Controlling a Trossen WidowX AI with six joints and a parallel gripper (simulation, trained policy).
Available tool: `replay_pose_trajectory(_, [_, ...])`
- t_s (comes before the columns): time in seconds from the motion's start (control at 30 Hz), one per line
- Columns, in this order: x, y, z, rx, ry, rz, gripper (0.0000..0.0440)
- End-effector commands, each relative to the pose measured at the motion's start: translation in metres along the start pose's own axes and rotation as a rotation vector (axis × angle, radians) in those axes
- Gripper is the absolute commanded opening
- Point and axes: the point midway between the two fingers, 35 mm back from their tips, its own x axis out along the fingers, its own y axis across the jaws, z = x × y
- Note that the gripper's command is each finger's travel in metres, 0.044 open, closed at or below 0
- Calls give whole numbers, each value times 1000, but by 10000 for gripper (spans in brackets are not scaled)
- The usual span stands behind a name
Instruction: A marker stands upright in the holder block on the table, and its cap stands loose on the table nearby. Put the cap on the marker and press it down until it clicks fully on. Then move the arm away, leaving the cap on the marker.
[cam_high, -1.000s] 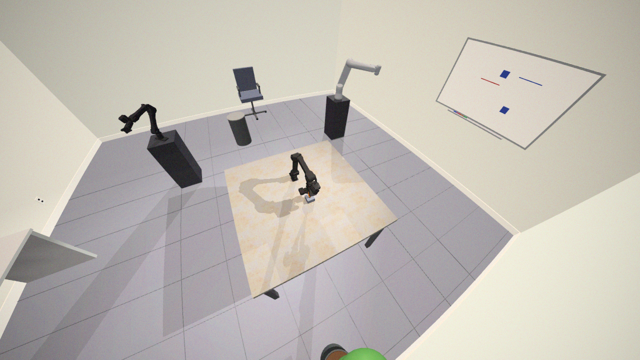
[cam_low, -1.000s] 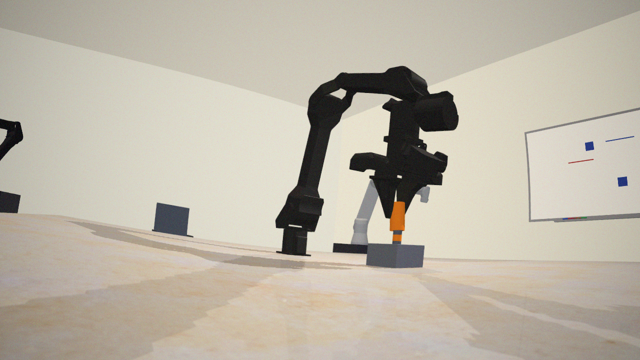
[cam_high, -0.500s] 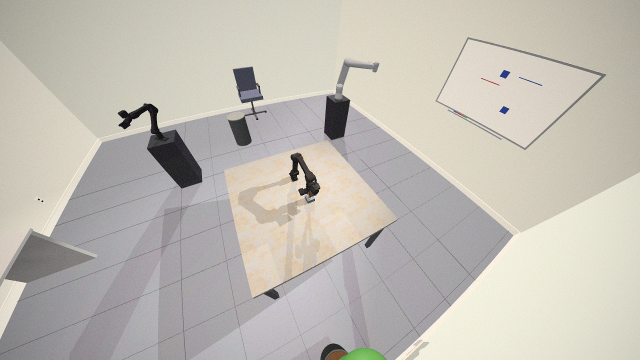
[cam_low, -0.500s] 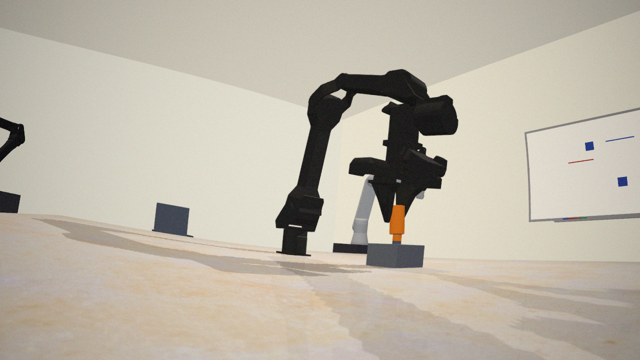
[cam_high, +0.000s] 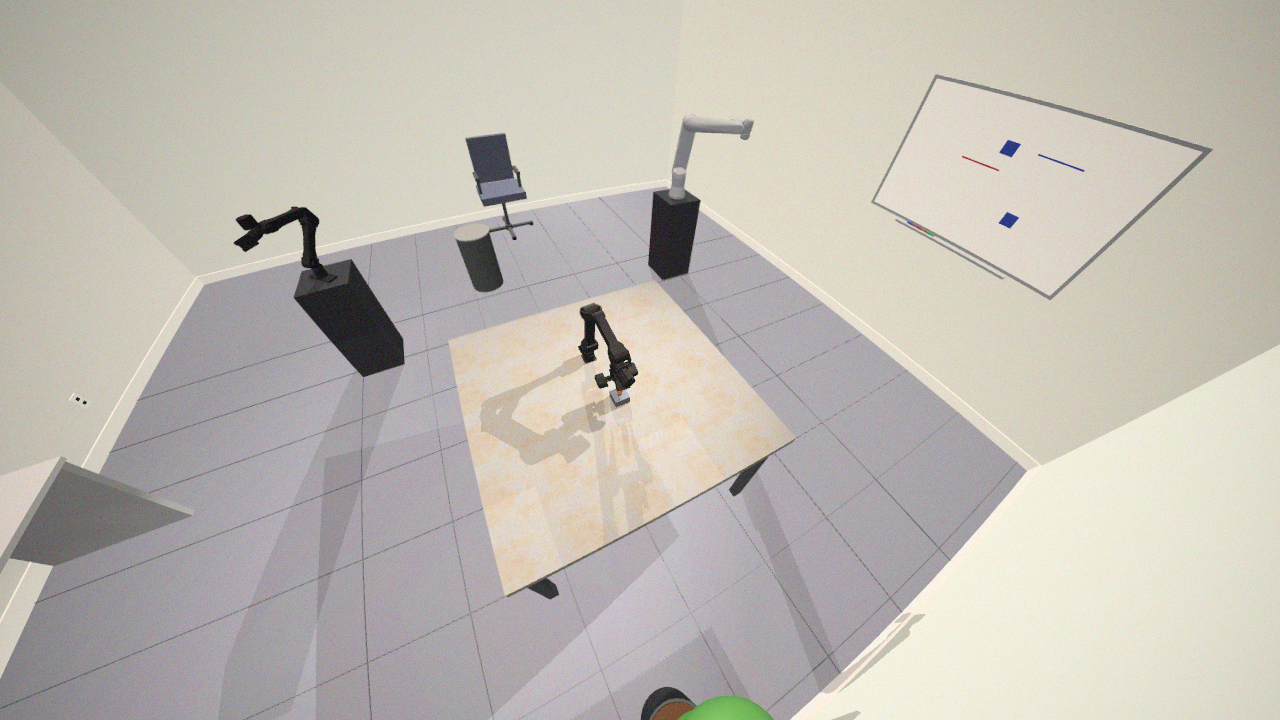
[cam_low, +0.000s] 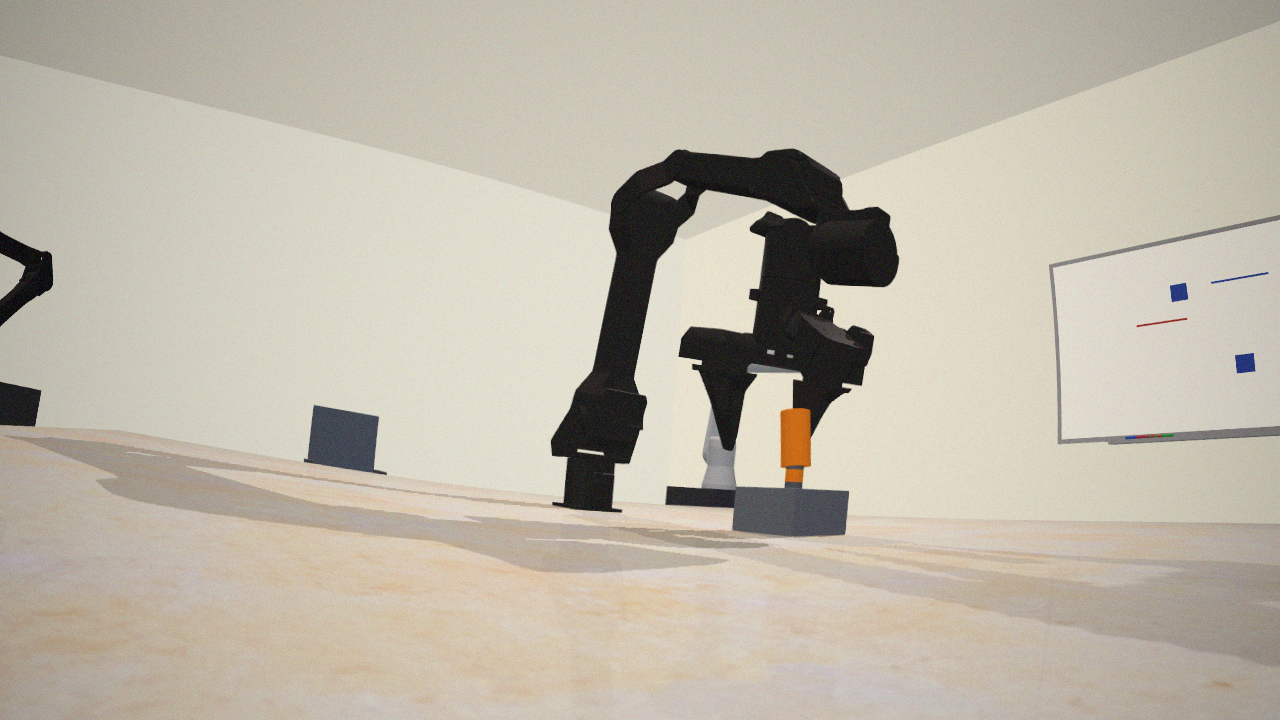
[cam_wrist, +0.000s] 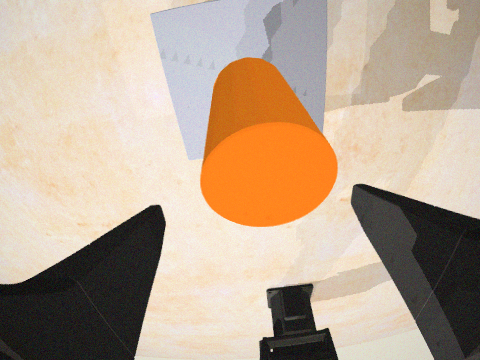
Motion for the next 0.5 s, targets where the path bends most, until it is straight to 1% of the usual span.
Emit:
replay_pose_trajectory(0.0, [-5, 1, -1, -2, -37, 12, 440])
replay_pose_trajectory(0.47, [-50, 5, 5, -4, -194, 51, 440])
